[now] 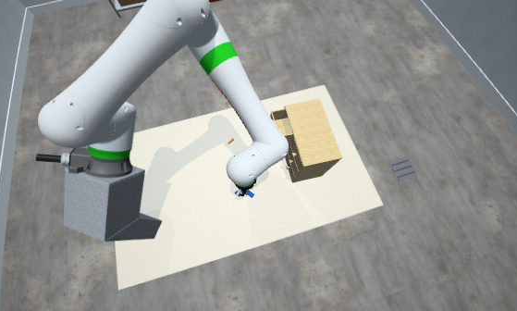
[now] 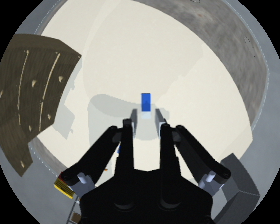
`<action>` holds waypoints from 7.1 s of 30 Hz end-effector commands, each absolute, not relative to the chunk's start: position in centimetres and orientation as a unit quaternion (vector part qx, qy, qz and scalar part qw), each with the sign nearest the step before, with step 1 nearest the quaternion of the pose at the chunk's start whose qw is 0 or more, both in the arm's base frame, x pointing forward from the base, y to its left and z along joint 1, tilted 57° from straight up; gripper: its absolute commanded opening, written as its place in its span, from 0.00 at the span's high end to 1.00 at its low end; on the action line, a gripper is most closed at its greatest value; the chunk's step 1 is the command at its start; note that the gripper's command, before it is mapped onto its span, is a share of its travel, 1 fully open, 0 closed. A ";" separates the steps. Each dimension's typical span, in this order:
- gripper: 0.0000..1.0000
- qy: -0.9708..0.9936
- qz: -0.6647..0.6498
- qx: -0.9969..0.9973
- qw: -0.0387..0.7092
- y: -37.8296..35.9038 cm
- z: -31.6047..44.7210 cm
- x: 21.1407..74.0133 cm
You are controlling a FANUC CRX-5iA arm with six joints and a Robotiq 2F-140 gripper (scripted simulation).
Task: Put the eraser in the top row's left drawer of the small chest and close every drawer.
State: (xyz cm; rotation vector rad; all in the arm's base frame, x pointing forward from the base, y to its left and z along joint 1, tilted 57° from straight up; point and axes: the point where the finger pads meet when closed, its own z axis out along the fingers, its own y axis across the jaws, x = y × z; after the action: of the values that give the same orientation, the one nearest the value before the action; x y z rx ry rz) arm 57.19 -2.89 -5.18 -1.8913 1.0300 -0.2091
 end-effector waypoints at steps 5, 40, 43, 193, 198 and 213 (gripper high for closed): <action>0.77 0.421 -0.085 -0.772 0.470 -2.9 -5.3 57.2; 0.77 0.421 -0.085 -0.772 0.470 -0.9 -7.0 58.9; 0.77 0.421 -0.085 -0.772 0.470 -0.4 -7.4 59.3; 0.89 0.762 0.170 -0.444 0.440 0.7 3.7 57.3; 0.89 0.801 0.213 -0.363 0.425 2.0 5.5 57.5; 0.89 0.872 0.336 -0.097 0.343 5.6 10.1 57.5</action>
State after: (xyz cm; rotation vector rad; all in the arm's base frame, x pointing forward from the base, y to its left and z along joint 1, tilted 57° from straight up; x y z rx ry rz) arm 57.58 4.40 8.46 -0.4865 2.1374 0.7643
